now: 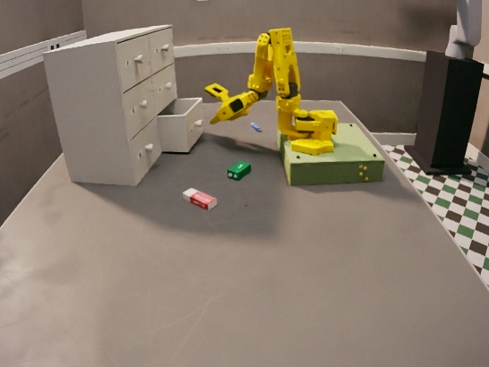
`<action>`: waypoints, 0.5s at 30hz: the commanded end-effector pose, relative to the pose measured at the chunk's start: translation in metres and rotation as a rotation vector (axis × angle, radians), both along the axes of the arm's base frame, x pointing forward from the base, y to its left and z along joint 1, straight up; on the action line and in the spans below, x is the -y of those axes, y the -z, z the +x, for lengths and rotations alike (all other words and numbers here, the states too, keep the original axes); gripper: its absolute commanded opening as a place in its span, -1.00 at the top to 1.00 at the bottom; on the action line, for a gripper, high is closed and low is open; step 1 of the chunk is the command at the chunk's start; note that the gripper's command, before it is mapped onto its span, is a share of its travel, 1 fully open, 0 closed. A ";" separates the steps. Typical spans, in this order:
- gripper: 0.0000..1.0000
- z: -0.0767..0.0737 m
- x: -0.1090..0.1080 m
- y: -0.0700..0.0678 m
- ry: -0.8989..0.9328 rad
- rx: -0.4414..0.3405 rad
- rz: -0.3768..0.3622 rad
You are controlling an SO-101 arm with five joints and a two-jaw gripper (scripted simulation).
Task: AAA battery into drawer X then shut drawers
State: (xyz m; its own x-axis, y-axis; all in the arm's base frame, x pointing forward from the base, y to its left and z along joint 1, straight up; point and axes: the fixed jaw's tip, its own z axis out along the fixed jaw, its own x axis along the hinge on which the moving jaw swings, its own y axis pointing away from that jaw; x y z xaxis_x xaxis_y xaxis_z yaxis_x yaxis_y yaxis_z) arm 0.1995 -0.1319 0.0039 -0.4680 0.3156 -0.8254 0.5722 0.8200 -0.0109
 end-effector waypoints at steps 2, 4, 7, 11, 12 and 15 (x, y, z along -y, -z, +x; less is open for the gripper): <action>0.57 0.001 0.003 -0.006 0.003 -0.026 0.010; 0.57 0.001 0.003 -0.007 0.003 -0.038 0.018; 0.57 0.001 0.003 -0.010 0.003 -0.055 0.029; 0.57 0.000 0.003 -0.015 0.002 -0.078 0.044; 0.57 0.000 0.003 -0.016 0.002 -0.084 0.048; 0.57 -0.001 0.002 -0.017 0.002 -0.090 0.052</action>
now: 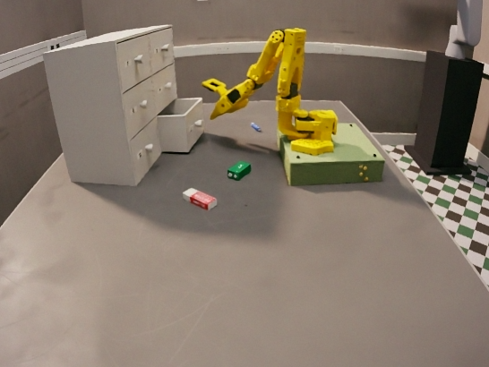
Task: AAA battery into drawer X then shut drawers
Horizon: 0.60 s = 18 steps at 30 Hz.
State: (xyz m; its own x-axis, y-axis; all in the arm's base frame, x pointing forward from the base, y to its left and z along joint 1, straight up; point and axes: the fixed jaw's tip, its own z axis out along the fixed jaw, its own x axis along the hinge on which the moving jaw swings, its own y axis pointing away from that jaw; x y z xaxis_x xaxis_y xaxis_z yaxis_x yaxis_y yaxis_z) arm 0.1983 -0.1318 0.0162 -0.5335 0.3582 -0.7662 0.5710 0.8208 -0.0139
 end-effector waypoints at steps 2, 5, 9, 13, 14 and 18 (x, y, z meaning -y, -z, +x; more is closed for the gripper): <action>0.57 0.000 0.002 -0.007 0.002 -0.020 0.006; 0.57 -0.002 0.001 -0.010 0.002 -0.037 0.018; 0.57 -0.005 -0.001 -0.015 0.002 -0.060 0.033; 0.57 -0.008 -0.003 -0.020 0.001 -0.083 0.049; 0.57 -0.009 -0.004 -0.022 0.001 -0.089 0.052; 0.57 -0.011 -0.005 -0.024 0.001 -0.100 0.060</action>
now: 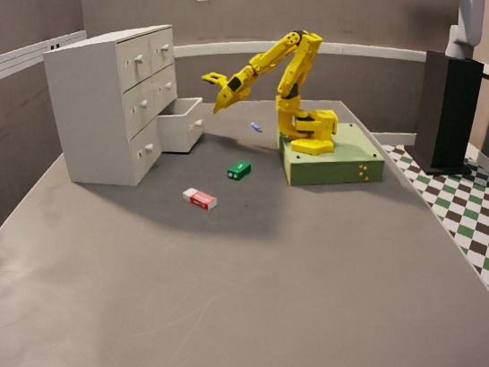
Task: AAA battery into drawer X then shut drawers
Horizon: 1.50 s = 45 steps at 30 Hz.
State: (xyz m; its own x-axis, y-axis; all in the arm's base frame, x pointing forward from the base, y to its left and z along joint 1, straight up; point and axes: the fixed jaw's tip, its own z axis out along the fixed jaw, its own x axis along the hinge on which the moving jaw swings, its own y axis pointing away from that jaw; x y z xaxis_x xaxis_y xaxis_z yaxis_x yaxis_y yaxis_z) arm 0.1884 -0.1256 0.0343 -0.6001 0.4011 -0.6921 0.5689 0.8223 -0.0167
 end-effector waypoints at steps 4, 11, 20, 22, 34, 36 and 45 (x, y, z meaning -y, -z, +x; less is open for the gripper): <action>0.57 -0.006 -0.002 -0.011 0.001 -0.033 0.016; 0.57 -0.016 -0.009 -0.020 0.001 -0.073 0.043; 0.57 -0.028 -0.018 -0.029 0.000 -0.113 0.071; 0.57 -0.032 -0.020 -0.031 0.000 -0.125 0.079; 0.57 -0.053 -0.036 -0.041 -0.002 -0.182 0.118; 0.57 -0.058 -0.039 -0.042 -0.002 -0.193 0.126; 0.57 -0.063 -0.043 -0.044 -0.002 -0.205 0.135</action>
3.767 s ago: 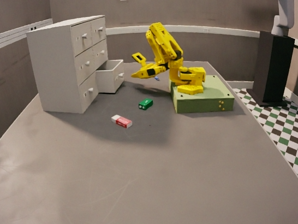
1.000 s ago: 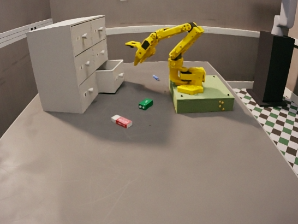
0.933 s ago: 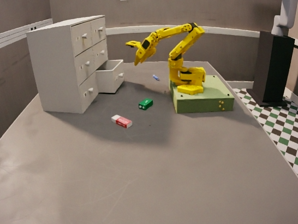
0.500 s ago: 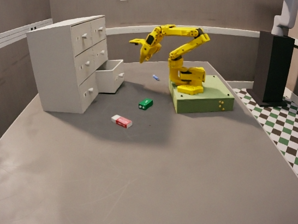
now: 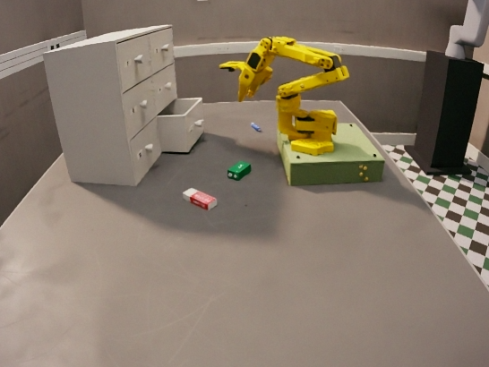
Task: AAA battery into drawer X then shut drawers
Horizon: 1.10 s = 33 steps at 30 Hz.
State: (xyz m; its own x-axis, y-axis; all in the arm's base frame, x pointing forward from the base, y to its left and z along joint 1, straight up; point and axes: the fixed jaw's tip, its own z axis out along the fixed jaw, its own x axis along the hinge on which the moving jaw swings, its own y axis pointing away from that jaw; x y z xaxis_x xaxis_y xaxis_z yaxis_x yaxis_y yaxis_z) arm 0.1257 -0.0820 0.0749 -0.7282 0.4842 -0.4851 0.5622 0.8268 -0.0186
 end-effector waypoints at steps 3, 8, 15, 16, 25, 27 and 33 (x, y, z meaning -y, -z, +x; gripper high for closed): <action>0.57 -0.001 0.001 -0.003 0.001 0.008 -0.010; 0.57 -0.001 0.001 -0.003 0.001 0.008 -0.010; 0.57 -0.001 0.001 -0.003 0.001 0.008 -0.010; 0.57 -0.001 0.001 -0.003 0.001 0.008 -0.010; 0.58 0.003 0.004 -0.031 0.007 0.087 -0.067; 0.58 0.003 0.005 -0.049 0.010 0.139 -0.105; 0.59 -0.006 -0.001 -0.101 0.021 0.296 -0.219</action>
